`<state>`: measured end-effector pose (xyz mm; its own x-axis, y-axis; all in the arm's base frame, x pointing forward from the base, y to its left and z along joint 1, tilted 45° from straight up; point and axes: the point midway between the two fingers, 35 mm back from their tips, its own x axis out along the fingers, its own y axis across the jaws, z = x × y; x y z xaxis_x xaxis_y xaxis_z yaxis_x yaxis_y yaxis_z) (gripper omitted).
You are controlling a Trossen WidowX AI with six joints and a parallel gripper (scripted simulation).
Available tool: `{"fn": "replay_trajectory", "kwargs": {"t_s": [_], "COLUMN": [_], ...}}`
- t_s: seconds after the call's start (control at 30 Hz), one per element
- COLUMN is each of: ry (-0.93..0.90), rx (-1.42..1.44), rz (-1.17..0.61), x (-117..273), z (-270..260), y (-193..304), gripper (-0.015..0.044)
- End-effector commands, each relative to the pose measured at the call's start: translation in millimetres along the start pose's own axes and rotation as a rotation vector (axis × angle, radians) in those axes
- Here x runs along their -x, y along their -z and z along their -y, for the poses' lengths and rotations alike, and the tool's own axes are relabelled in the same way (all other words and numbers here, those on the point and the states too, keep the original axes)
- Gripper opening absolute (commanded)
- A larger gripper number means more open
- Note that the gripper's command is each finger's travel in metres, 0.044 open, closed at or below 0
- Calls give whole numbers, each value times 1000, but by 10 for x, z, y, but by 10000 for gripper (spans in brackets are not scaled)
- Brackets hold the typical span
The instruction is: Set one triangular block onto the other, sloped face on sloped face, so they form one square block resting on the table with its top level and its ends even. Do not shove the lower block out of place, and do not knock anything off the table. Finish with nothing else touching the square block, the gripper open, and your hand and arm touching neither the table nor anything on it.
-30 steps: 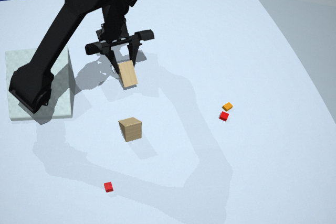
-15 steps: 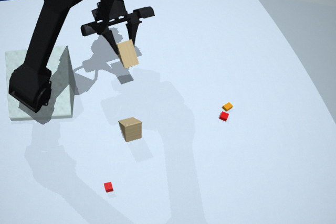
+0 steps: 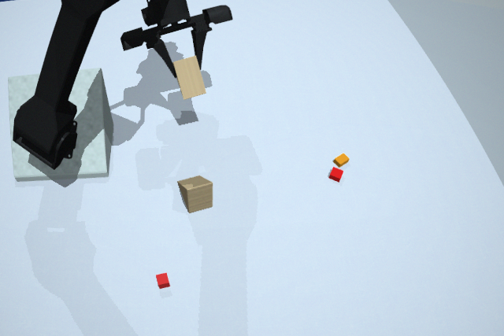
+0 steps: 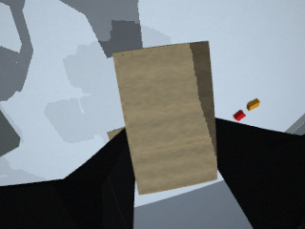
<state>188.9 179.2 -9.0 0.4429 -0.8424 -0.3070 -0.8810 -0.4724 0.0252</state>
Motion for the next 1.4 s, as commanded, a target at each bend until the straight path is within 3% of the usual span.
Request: {"fn": "replay_trajectory", "kwargs": {"t_s": [0.0, 1.37], "ry": [-16, -196], "rx": [-139, -1552], "rz": [15, 59], "x": [-11, -31], "z": [-9, 1], "y": [13, 65], "gripper": [0, 0]}}
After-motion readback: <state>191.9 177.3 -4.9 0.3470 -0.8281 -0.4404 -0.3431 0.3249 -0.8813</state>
